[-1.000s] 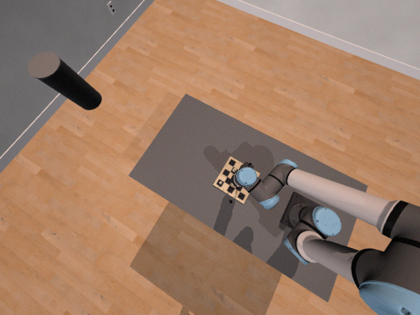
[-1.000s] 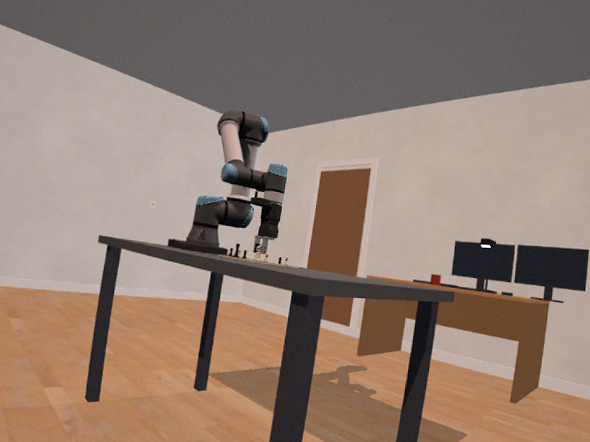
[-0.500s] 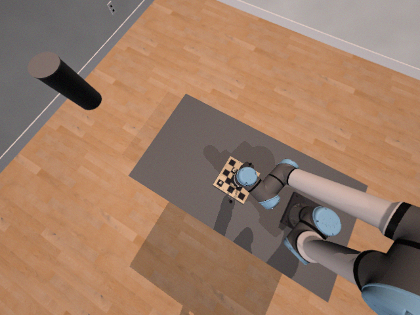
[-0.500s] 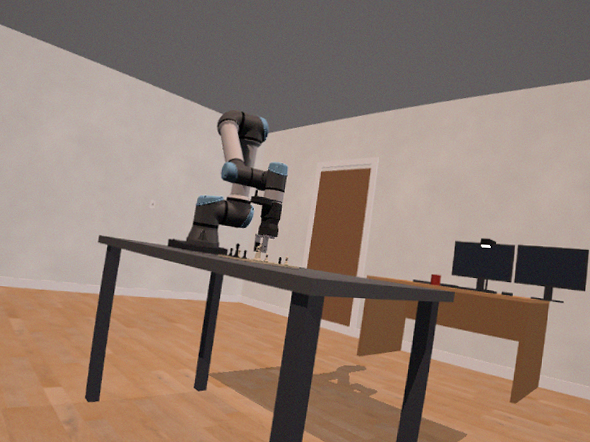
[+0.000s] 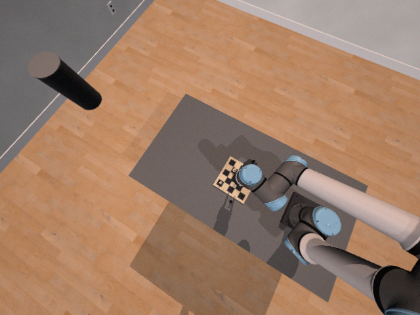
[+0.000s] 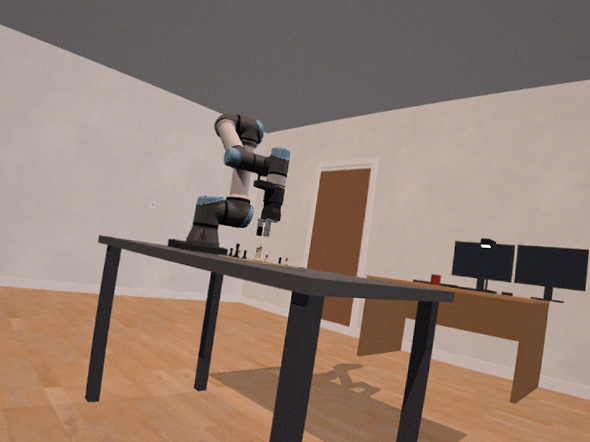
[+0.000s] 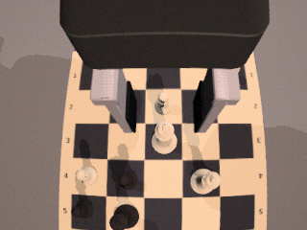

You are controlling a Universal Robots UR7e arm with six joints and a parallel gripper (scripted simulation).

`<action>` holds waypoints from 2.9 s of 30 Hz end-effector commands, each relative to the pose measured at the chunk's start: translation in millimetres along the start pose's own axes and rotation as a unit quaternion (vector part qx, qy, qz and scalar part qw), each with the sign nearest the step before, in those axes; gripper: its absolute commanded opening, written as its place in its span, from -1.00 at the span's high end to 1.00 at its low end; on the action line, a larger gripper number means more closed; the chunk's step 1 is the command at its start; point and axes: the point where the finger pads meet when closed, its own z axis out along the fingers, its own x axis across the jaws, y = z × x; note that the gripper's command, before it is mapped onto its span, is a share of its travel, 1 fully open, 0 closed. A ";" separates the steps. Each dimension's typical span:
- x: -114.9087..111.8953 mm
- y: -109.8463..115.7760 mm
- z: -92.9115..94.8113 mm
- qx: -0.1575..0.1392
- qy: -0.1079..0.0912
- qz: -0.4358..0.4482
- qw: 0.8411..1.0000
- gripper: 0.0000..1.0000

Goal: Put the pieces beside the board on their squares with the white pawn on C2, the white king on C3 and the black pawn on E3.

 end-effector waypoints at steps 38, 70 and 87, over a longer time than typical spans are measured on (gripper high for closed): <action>0.3 0.5 -24.8 -0.001 0.001 -0.007 1.000 -1.00; -3.3 34.4 -15.5 -0.001 0.001 -0.345 0.939 -1.00; 3.0 77.3 -6.2 -0.001 0.001 -0.653 0.757 -1.00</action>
